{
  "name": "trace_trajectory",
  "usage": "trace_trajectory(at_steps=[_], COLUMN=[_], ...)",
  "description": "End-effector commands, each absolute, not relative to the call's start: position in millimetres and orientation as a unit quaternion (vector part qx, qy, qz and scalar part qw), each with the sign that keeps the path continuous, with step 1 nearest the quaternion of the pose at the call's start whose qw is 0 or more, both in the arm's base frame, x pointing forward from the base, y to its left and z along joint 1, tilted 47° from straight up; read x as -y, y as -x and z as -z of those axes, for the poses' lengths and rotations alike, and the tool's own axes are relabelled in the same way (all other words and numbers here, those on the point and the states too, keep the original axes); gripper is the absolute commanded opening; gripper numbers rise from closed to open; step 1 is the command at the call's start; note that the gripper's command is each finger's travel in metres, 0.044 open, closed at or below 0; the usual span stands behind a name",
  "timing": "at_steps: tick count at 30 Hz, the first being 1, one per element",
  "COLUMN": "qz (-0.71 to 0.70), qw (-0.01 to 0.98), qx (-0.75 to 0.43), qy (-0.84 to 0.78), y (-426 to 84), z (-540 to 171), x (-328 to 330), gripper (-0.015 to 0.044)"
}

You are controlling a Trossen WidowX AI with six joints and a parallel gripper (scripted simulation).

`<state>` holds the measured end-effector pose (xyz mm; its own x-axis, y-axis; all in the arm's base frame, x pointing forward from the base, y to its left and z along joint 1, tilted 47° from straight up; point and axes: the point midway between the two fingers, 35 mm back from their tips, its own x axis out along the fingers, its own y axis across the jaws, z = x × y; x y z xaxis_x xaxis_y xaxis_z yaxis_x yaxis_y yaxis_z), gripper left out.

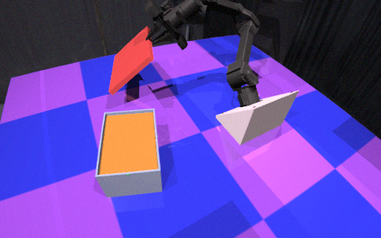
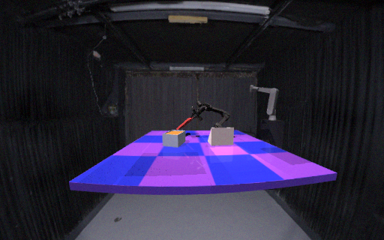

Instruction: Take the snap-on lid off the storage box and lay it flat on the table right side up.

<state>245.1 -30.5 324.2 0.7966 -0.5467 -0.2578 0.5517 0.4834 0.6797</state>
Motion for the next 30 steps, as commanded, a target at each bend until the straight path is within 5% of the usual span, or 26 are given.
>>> trace_trajectory(at_steps=[1, 30], qz=[0.314, 0.314], qw=[0.862, 0.862], qx=[-0.002, -0.001], qy=[-0.398, -0.398], y=[-244.8, -246.7], z=[-323.4, -308.2], x=[32.4, 49.2], gripper=[0.0, 0.0])
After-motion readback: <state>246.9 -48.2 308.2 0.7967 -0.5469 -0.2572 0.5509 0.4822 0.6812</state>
